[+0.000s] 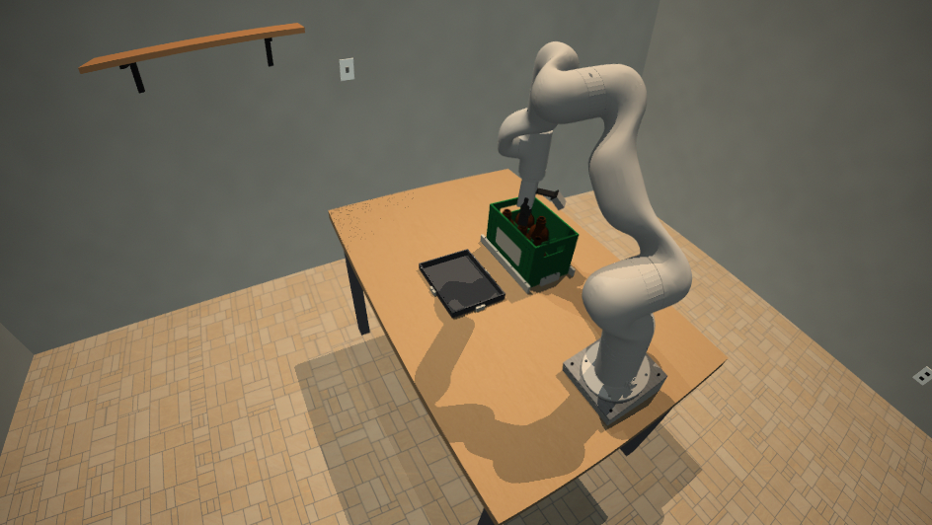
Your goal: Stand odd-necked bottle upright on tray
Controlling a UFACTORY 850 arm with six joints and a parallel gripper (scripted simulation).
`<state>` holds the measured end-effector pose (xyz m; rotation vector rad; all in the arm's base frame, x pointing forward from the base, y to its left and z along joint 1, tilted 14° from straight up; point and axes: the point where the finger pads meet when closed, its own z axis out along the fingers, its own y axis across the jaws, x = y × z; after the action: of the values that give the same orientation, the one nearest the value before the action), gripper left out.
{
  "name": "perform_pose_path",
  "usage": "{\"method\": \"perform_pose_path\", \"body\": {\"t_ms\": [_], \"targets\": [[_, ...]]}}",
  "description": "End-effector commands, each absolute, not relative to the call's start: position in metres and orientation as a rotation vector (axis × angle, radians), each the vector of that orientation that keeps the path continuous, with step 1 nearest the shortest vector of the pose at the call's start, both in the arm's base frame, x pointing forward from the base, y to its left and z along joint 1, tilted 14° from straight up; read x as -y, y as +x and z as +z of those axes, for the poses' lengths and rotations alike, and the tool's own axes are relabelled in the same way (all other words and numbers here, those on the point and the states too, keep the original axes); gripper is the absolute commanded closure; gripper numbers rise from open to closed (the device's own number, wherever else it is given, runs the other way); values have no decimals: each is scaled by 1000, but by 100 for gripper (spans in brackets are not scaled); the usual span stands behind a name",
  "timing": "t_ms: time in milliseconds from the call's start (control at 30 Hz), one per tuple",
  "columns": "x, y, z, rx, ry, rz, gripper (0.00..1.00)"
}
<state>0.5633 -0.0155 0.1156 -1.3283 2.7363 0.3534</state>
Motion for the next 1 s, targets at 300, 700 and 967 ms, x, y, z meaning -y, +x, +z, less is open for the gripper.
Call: {"method": "perform_pose_path", "body": {"t_ms": [300, 700, 967], "targets": [[16, 564, 116, -2735, -1328, 352, 35], [16, 564, 116, -2735, -1328, 352, 35], [15, 564, 113, -2735, -1328, 352, 35]]}}
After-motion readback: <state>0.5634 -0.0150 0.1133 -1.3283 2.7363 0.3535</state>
